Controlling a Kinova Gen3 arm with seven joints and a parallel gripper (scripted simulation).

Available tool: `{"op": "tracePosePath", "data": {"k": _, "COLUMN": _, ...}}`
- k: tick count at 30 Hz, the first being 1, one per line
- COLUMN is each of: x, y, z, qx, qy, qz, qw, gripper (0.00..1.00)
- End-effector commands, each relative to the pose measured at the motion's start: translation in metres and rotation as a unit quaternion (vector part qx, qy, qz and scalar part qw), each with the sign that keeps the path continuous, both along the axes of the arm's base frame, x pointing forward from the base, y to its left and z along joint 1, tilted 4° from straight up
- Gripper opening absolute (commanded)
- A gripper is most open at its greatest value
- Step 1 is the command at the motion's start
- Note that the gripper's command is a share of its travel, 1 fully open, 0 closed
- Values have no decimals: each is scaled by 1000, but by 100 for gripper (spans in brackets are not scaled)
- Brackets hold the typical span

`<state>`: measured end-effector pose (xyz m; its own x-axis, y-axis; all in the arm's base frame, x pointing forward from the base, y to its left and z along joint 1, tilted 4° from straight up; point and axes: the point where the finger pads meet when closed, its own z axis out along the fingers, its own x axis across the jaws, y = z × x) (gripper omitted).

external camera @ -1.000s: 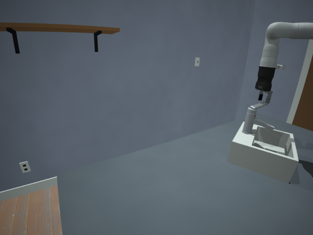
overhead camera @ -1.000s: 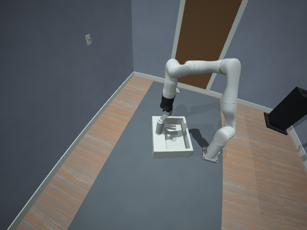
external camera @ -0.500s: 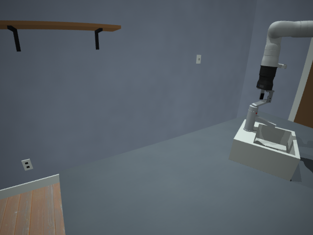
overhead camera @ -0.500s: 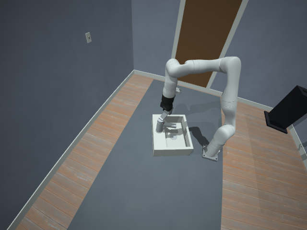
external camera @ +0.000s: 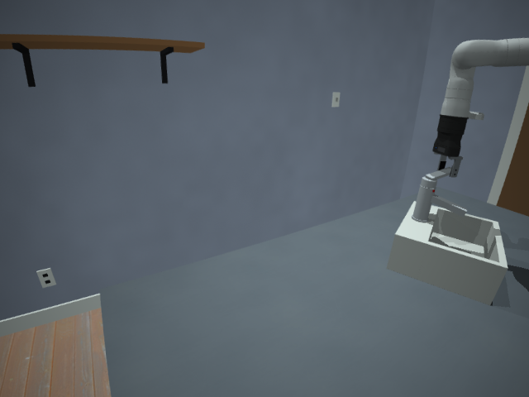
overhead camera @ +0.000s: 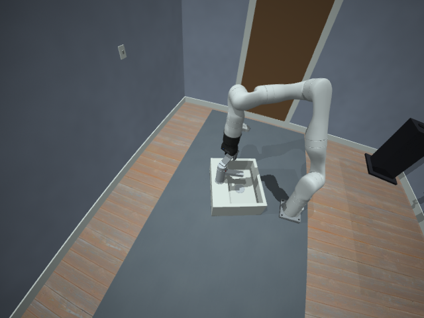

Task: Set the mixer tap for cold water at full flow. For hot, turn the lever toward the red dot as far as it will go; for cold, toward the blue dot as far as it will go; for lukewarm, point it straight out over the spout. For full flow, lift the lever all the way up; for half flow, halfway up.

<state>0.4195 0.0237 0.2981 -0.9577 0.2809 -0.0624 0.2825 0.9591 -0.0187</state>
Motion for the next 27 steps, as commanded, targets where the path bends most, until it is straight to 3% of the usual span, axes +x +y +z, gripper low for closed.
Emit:
{"op": "tracePosePath", "data": {"k": 1, "x": 0, "y": 0, "z": -2, "qx": 0, "qy": 0, "qz": 0, "qw": 1000, "gripper": 100}}
{"op": "tracePosePath", "data": {"k": 27, "x": 0, "y": 0, "z": -8, "qx": 0, "qy": 0, "qz": 0, "qw": 1000, "gripper": 100}}
